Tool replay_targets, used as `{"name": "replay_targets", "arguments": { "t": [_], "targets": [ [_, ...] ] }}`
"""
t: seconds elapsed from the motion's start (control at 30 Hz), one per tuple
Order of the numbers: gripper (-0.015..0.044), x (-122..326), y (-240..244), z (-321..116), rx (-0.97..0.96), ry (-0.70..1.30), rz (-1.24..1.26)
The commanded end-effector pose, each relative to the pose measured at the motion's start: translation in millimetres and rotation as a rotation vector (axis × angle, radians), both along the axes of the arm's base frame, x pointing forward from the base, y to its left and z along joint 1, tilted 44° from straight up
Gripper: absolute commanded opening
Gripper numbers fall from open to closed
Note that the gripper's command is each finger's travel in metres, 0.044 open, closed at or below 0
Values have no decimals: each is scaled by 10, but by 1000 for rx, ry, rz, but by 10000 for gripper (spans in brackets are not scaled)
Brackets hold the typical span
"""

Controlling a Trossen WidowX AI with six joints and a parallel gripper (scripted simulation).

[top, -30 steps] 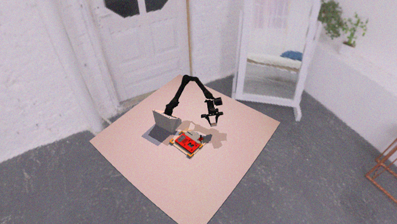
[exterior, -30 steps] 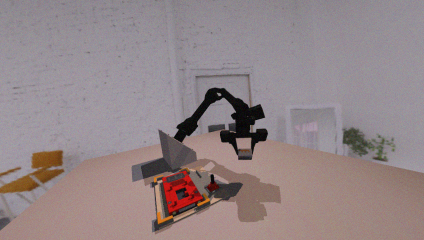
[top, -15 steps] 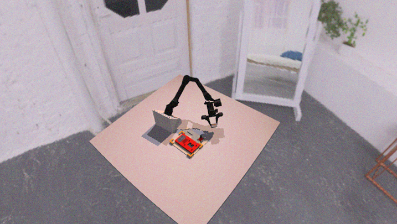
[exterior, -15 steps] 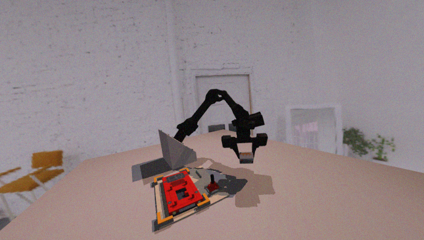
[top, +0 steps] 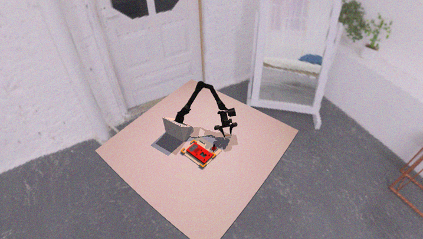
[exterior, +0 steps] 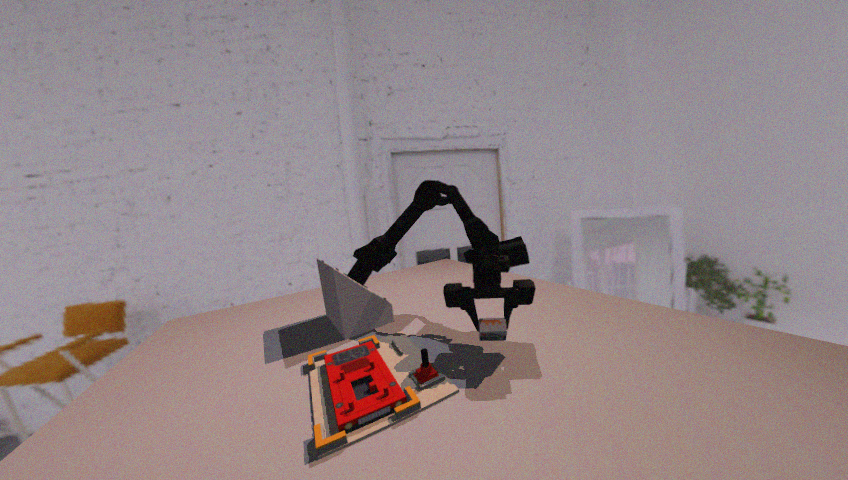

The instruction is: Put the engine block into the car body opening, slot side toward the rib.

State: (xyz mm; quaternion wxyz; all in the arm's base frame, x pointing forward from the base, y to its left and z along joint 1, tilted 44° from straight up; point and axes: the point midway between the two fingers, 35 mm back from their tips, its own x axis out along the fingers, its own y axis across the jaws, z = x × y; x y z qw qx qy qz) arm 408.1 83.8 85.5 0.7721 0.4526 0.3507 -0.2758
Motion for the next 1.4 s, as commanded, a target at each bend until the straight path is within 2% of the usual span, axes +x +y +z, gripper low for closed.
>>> {"name": "replay_targets", "arguments": {
  "t": [0.0,0.87,1.37],
  "targets": [
    [0,-2,34,-82,-5,6,-7],
    [0,30,389,-449,-3,7,-7],
    [0,44,362,-421,-3,7,-7]
  ]
}}
